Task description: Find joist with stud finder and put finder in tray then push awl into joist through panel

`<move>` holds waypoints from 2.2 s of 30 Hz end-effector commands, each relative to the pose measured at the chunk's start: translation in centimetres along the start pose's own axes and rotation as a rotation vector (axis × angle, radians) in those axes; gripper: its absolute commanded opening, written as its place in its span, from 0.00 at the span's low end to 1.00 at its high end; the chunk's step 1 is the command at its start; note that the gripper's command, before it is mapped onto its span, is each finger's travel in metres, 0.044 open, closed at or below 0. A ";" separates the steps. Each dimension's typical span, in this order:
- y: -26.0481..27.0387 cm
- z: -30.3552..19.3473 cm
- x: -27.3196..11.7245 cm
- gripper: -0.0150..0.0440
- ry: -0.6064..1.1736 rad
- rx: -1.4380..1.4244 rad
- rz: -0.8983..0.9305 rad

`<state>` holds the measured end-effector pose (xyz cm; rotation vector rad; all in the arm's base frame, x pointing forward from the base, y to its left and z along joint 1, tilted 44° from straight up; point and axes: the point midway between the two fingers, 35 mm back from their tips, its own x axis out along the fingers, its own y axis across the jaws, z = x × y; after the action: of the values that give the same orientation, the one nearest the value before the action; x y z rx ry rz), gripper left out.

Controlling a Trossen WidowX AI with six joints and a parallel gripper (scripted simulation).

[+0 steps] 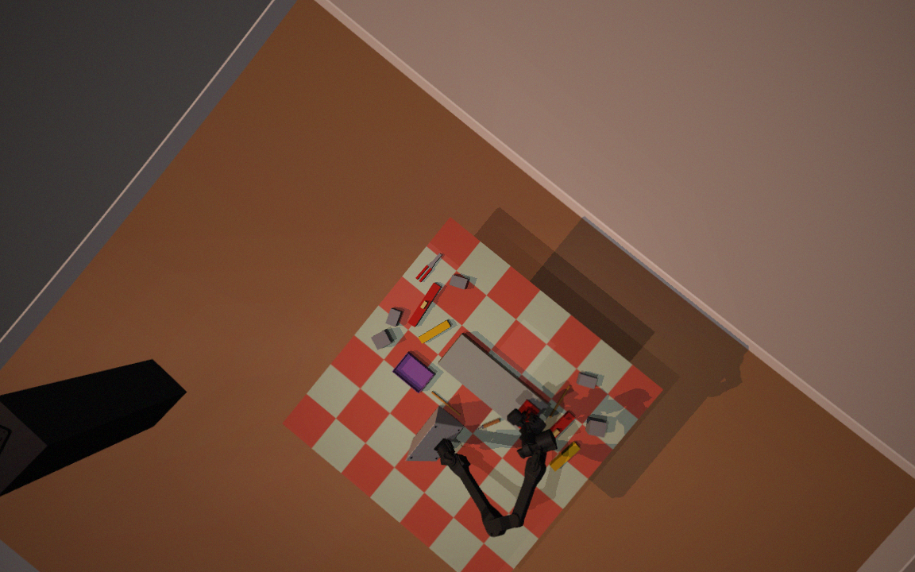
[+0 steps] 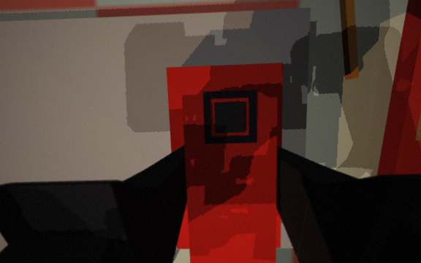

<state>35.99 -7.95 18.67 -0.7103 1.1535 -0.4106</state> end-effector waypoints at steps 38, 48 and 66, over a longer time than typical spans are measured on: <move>14.1 0.0 0.1 0.25 -0.006 0.002 0.008; 17.8 0.0 0.1 0.25 -0.006 0.002 0.010; 24.6 0.0 0.0 0.25 -0.007 0.004 0.013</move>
<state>34.67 8.54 2.77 -0.7010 1.1451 -0.4031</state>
